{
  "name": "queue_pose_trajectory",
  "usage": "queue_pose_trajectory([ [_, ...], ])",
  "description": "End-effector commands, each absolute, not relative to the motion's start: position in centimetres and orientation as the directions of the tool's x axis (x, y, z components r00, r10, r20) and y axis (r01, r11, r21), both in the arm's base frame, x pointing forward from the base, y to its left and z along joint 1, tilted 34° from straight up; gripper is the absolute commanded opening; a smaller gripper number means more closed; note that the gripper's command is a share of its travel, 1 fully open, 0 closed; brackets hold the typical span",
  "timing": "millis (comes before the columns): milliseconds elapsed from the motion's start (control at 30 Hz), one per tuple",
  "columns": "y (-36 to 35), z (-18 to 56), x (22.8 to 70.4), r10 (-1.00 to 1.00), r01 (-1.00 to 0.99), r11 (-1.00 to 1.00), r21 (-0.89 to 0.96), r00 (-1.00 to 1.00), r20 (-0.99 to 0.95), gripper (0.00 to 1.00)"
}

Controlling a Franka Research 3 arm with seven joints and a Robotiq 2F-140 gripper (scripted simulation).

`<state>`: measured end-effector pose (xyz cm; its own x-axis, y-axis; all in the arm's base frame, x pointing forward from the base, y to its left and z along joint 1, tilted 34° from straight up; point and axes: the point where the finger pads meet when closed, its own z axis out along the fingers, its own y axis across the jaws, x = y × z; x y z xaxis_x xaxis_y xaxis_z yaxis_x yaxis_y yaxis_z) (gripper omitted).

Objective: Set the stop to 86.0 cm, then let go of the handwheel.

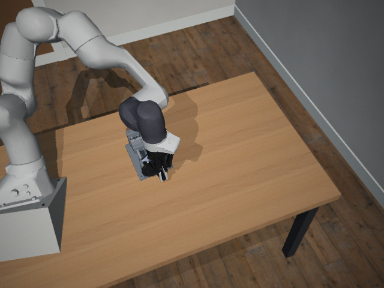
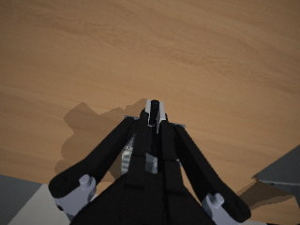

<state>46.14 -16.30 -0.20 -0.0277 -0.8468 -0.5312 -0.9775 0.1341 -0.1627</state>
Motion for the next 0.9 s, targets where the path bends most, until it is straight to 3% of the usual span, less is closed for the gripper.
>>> queue_pose_trajectory([
  [0, -15.7, -1.1, 45.1, -0.846, -0.979, 0.12, -0.166, -0.014, -0.532, 0.04],
  [867, -16.0, -0.4, 40.6, -0.846, -0.979, 0.12, -0.166, -0.014, -0.532, 0.04],
])
